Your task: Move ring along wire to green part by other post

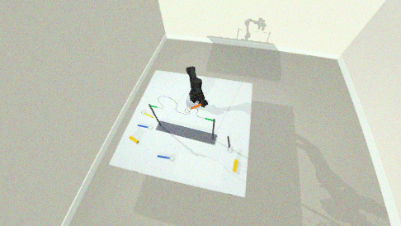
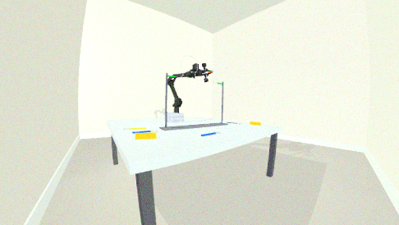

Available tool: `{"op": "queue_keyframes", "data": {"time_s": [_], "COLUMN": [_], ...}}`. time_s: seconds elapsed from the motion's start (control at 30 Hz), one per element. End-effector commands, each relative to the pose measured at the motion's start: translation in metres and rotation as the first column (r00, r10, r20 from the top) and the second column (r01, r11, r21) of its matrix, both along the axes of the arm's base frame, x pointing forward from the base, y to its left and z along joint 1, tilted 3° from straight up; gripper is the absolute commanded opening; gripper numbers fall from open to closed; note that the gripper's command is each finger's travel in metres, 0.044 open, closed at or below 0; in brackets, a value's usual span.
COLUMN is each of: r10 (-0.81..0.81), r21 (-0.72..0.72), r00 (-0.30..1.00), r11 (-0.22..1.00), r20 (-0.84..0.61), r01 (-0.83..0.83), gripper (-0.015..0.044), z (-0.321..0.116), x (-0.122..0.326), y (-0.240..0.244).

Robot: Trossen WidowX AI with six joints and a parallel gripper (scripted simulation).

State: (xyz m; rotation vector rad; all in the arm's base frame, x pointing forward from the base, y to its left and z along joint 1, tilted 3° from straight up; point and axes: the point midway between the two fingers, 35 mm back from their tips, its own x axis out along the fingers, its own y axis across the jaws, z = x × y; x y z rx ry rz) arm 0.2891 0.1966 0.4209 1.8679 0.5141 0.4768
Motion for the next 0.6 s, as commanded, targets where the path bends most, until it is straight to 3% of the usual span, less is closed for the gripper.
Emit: {"op": "queue_keyframes", "data": {"time_s": [0.0,0.57], "r10": [0.003,0.006], "r21": [-0.052,-0.393], "r00": [1.000,0.999], "r11": [0.999,0.920], "r20": [0.009,0.034], "r01": [-0.002,0.008], "gripper": [-0.0150,-0.0150], "z": [0.000,-0.022], "x": [0.000,0.000], "y": [0.001,0.005]}}
